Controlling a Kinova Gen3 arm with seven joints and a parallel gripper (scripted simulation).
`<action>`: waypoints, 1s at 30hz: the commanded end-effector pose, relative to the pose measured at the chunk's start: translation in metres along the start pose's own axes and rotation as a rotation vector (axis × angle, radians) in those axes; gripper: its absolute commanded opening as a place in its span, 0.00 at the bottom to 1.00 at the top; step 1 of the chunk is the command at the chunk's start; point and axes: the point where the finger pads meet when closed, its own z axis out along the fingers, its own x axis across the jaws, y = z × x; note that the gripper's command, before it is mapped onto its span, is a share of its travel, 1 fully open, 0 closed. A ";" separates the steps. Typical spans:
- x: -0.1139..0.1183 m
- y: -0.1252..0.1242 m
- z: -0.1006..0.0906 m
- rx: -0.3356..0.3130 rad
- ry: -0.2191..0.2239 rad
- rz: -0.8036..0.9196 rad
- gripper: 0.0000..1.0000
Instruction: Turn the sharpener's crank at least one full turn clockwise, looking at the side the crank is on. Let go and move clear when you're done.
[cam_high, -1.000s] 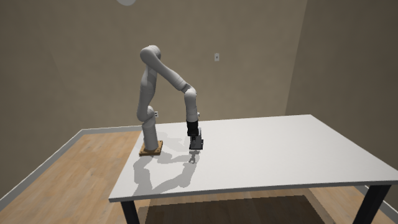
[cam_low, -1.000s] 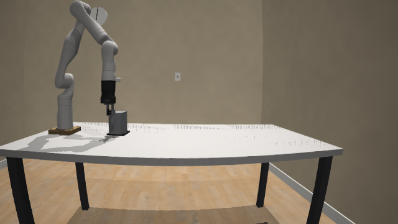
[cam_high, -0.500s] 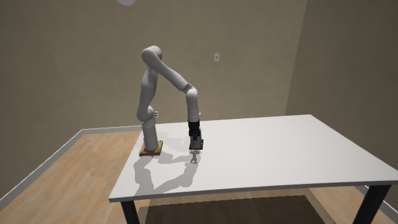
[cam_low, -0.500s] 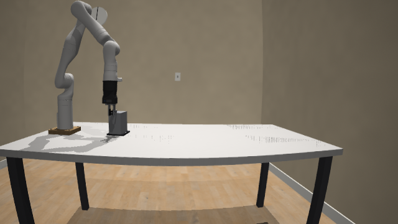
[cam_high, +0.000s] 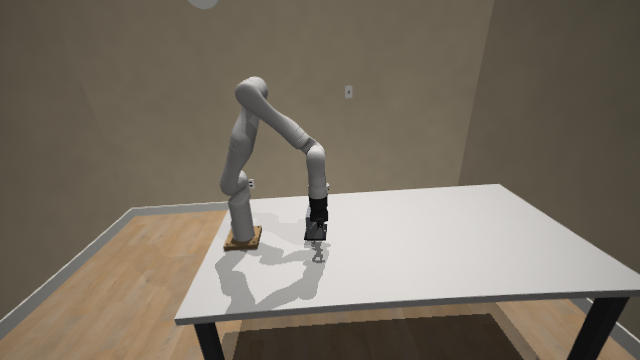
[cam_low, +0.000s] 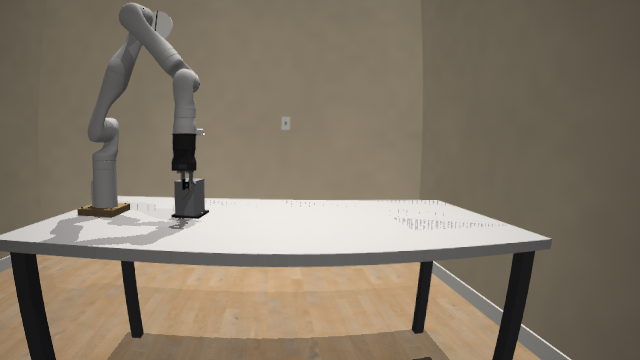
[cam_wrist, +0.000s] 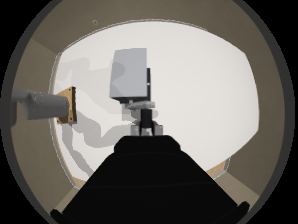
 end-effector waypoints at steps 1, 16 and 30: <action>0.006 0.000 0.007 0.001 -0.001 -0.001 0.00; 0.017 0.000 0.029 0.001 -0.001 -0.001 0.00; 0.018 0.000 0.035 0.001 -0.001 -0.001 0.00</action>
